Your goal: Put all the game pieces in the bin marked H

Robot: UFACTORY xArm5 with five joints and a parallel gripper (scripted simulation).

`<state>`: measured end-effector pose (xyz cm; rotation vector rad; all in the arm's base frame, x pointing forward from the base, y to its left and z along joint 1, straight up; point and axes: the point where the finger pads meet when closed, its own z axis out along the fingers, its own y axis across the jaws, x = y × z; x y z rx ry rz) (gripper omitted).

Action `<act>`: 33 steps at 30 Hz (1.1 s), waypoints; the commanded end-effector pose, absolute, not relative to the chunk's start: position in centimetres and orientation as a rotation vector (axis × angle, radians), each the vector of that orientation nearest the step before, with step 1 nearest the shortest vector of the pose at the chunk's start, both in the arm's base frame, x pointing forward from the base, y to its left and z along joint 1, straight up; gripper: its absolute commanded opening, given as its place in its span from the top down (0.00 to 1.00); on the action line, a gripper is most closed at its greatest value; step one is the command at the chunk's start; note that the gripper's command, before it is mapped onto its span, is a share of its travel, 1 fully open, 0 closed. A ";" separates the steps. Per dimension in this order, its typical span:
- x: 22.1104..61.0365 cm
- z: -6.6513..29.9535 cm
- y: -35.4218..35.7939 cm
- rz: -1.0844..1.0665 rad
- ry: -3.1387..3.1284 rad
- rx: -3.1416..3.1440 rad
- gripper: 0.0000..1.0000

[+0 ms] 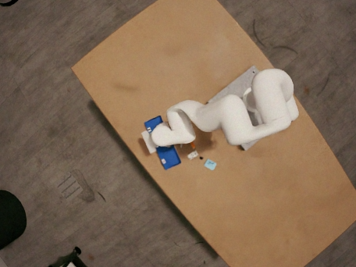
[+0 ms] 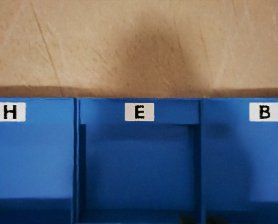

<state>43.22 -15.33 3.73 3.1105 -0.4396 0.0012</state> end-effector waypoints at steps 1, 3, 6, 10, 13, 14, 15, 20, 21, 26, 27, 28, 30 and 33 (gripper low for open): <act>43.4 3.9 -15.4 0.005 -0.439 3.103 0.91; 43.4 3.9 -15.4 0.005 -0.439 3.103 0.91; 43.4 3.9 -15.4 0.005 -0.439 3.103 0.91; 43.6 3.9 -14.4 0.005 -0.439 3.103 0.91; 43.9 3.8 -13.5 0.005 -0.439 3.103 0.91; 44.1 3.8 -13.0 0.005 -0.439 3.103 0.91; 44.2 3.8 -12.5 0.005 -0.439 3.103 0.91; 44.9 3.8 -10.1 0.005 -0.439 3.103 0.91; 45.0 3.8 -9.6 0.005 -0.439 3.103 0.91; 45.7 3.8 -7.3 0.005 -0.439 3.103 0.91; 45.7 3.8 -7.3 0.005 -0.439 3.103 0.91; 45.7 3.8 -7.3 0.005 -0.439 3.103 0.91; 45.7 3.8 -7.3 0.005 -0.439 3.103 0.91; 45.7 3.8 -7.3 0.005 -0.439 3.103 0.91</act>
